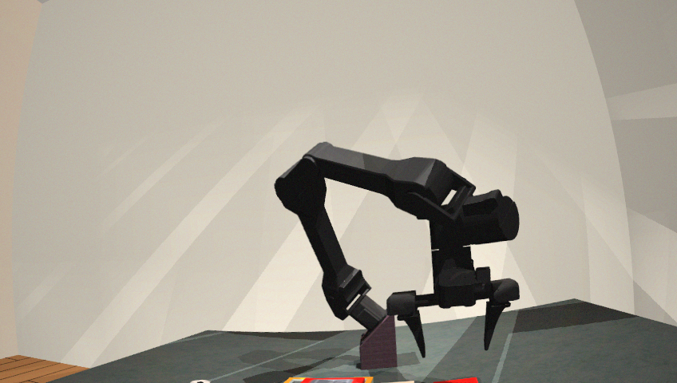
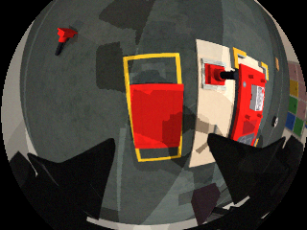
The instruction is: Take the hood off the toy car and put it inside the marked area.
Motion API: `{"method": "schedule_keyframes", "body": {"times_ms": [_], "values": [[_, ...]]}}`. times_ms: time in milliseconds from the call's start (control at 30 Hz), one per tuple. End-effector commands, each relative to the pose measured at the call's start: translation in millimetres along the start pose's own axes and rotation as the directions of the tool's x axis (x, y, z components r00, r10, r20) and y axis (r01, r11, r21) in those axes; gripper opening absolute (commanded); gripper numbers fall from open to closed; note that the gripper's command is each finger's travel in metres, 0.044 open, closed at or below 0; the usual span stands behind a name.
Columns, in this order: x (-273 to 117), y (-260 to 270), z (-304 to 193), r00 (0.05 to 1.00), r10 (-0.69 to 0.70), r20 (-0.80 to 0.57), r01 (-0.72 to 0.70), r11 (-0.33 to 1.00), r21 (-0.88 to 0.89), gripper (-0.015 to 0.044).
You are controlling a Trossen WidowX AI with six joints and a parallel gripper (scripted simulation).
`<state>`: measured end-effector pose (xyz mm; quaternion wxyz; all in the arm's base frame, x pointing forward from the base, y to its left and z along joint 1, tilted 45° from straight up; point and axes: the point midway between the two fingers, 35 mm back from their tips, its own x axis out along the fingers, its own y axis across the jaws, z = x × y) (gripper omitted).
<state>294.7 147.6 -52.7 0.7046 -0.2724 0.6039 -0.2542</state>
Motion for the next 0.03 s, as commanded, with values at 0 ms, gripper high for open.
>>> {"method": "schedule_keyframes", "body": {"times_ms": [0], "values": [[-1.5,0.6,0.4,1.0,0.006,-0.002,-0.006,1.0,0.006,0.044]]}}
